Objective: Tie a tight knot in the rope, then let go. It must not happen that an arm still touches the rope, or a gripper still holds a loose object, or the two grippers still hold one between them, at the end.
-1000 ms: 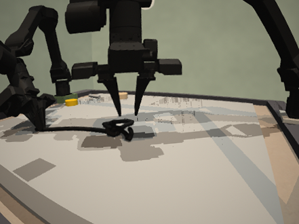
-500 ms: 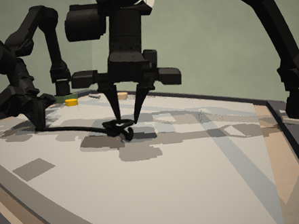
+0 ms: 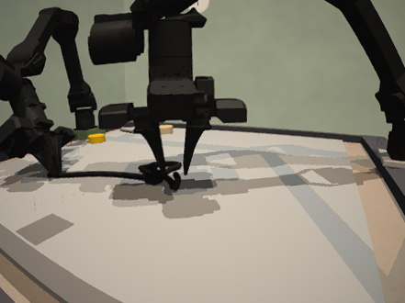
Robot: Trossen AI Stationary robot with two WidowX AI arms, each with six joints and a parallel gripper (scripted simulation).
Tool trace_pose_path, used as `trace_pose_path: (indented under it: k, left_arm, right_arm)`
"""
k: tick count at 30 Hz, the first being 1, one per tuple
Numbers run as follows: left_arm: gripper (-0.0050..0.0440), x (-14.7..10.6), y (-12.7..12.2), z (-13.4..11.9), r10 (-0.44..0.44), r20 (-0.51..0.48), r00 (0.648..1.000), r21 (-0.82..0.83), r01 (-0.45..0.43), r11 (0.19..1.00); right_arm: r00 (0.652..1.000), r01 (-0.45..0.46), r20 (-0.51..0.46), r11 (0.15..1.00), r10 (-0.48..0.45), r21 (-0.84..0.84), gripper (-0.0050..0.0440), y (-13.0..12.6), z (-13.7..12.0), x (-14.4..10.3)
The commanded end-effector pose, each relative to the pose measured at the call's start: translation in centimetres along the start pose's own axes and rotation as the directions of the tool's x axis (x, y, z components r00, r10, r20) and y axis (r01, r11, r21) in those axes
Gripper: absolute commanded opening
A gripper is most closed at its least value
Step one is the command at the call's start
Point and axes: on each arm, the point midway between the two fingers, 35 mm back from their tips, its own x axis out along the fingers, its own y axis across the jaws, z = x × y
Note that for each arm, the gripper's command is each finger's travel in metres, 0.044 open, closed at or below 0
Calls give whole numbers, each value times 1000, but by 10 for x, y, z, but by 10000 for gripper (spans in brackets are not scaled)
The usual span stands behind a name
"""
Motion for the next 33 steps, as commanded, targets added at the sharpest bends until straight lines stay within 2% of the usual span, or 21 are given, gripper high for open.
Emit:
trace_pose_path:
  k: [1, 24, 33]
  left_arm:
    - [30, -6, 6, -5, 21, -6, 1000, -9, -21, 1000]
    - [30, -6, 6, -5, 21, -6, 1000, -9, -21, 1000]
    - [30, -6, 6, -5, 21, -6, 1000, -9, -21, 1000]
  right_arm:
    - [1000, 28, 4, 1000, -28, -3, 125, -3, 0, -9]
    - [1000, 28, 4, 1000, -28, -3, 125, -4, 0, 16]
    - [1000, 28, 4, 1000, -28, -3, 125, -4, 0, 19]
